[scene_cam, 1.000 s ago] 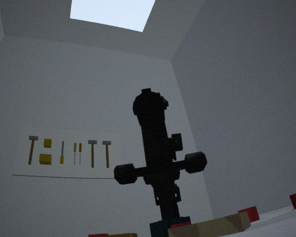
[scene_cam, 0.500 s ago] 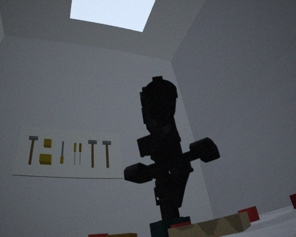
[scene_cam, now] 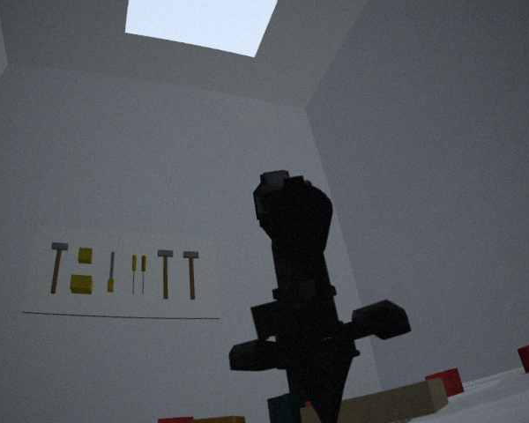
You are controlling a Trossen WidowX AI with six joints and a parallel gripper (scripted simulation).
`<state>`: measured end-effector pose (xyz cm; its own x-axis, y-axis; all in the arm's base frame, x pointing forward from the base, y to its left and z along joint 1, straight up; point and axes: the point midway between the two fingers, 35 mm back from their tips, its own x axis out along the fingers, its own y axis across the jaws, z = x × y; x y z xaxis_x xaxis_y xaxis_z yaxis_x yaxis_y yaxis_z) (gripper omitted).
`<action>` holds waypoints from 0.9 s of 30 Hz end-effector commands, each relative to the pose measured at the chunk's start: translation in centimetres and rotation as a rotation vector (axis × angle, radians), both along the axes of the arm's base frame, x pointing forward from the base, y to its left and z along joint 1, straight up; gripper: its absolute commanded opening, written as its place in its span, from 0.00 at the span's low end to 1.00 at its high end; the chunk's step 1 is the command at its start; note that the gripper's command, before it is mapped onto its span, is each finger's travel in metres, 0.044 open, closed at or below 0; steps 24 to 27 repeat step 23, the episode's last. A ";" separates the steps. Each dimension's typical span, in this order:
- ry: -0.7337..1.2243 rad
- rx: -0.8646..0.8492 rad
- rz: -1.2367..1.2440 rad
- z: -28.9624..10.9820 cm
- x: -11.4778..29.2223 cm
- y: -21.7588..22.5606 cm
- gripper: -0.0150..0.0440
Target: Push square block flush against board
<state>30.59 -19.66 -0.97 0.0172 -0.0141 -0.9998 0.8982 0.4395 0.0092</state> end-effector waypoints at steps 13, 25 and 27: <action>-0.005 -0.001 -0.004 -0.3 -0.5 1.7 0.25; -0.005 -0.001 -0.004 -0.3 -0.2 1.2 0.25; -0.005 -0.001 -0.004 -0.3 -0.2 1.2 0.25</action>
